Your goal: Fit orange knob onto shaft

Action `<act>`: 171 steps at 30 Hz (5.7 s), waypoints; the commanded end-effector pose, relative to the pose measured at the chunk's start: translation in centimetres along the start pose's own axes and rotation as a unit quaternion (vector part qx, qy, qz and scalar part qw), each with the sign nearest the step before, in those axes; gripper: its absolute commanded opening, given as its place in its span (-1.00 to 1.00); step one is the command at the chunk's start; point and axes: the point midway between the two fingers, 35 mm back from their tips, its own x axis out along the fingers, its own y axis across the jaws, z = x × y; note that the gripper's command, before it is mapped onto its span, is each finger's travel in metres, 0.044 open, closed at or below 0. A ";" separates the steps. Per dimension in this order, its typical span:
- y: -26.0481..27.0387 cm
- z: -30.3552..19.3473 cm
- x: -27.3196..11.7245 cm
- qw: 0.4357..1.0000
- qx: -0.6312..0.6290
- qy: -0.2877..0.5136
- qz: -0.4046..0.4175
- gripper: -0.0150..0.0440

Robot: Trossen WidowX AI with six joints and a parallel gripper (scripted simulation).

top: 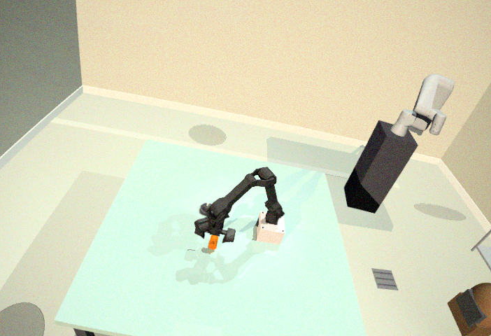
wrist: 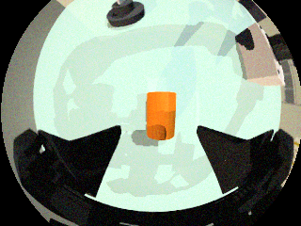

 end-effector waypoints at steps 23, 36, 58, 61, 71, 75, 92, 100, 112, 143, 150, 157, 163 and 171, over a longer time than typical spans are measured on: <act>-0.4 -0.3 3.9 1.000 0.001 -0.007 -0.005 0.73; -0.4 -0.3 3.9 1.000 0.001 -0.007 -0.005 0.32; -0.3 0.5 3.3 0.997 0.000 0.072 -0.006 0.11; -0.3 0.8 3.2 0.995 0.000 0.097 -0.006 0.11; -0.3 1.9 2.9 0.984 0.000 0.176 -0.006 0.11; -0.3 2.3 2.8 0.978 0.000 0.207 -0.006 0.11; -0.3 4.2 2.8 0.942 0.000 0.337 -0.006 0.11; -0.3 5.1 2.9 0.916 0.000 0.401 -0.006 0.11; -0.3 6.4 3.4 0.870 0.001 0.493 -0.006 0.11; -0.4 7.2 3.7 0.842 0.003 0.539 -0.007 0.39; -0.4 7.2 3.7 0.842 0.003 0.539 -0.007 0.39; -0.4 7.2 3.7 0.842 0.003 0.539 -0.007 0.92; -0.4 7.2 3.7 0.842 0.003 0.539 -0.007 1.00; -0.1 8.2 -3.4 0.843 0.003 0.538 -0.007 1.00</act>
